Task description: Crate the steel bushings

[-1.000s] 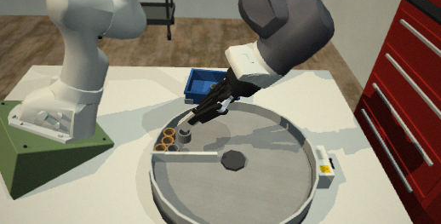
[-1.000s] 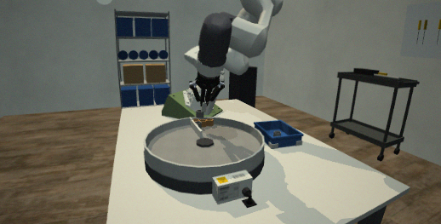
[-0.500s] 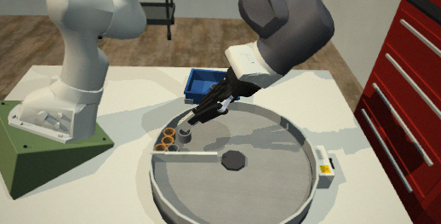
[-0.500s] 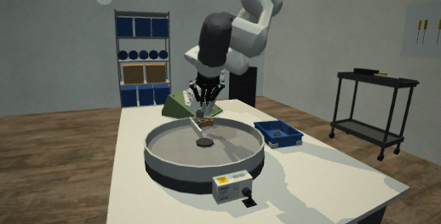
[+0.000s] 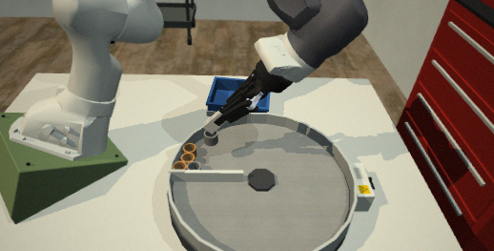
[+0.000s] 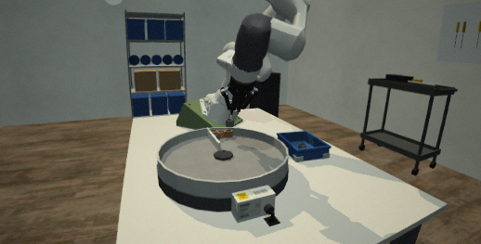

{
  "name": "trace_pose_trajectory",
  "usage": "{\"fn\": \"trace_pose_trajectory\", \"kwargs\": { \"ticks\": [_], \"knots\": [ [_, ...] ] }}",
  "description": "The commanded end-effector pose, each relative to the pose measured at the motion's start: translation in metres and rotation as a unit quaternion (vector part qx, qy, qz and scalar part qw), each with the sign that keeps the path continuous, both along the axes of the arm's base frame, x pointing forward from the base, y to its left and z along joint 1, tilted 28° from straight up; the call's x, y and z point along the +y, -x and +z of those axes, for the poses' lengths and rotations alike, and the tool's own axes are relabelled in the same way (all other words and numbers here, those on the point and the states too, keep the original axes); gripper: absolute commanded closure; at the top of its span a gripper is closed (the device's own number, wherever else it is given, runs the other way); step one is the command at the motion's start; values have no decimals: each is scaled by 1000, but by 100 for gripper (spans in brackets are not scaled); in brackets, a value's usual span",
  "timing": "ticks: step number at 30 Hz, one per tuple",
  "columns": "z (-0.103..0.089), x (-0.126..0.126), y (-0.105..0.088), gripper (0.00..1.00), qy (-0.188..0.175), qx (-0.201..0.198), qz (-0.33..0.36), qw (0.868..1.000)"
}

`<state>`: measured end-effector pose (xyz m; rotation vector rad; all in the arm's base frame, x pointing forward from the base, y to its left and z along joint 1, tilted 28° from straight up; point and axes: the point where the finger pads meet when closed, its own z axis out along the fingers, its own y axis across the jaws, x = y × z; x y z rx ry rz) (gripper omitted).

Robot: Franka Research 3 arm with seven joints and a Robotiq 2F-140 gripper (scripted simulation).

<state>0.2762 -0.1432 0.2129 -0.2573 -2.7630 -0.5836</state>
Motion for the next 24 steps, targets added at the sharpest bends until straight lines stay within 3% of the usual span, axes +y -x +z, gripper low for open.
{"fn": "trace_pose_trajectory", "kwargs": {
  "ticks": [1,4,17,19,24],
  "knots": [
    [7,20,-2,100,-2,8,-12,1000],
    [13,37,-5,100,-2,8,-12,1000],
    [62,167,-29,100,-2,8,-12,1000],
    [62,167,-29,100,-2,8,-12,1000],
    [82,219,-38,100,-2,8,-12,1000]
  ]
}}
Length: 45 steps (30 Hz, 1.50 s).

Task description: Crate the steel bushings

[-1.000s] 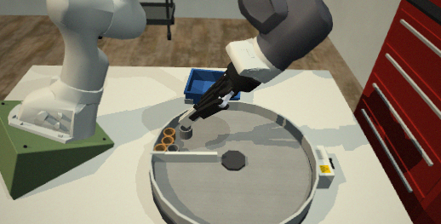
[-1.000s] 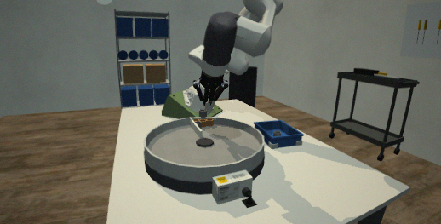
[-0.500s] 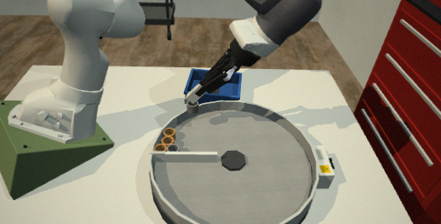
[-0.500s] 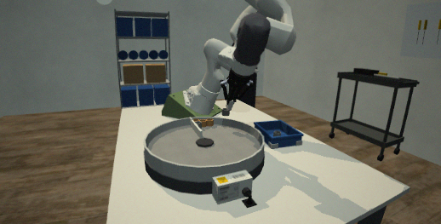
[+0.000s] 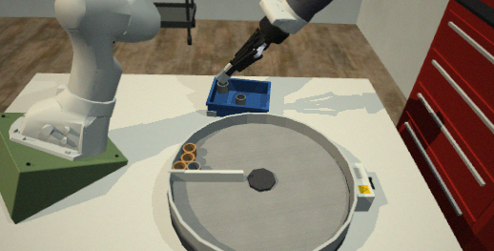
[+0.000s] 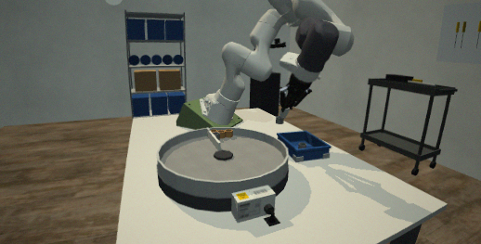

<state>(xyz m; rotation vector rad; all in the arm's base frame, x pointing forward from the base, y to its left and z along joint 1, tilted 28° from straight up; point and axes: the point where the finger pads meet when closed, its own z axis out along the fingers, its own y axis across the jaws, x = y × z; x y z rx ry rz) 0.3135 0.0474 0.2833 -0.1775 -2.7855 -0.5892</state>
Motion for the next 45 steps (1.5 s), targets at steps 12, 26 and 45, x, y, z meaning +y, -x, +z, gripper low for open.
{"fn": "trace_pose_trajectory", "kwargs": {
  "ticks": [12,26,45],
  "knots": [
    [30,79,-10,100,1,22,-37,999],
    [31,82,-10,100,1,22,-37,999],
    [31,82,-10,100,1,22,-37,999]
  ]
}}
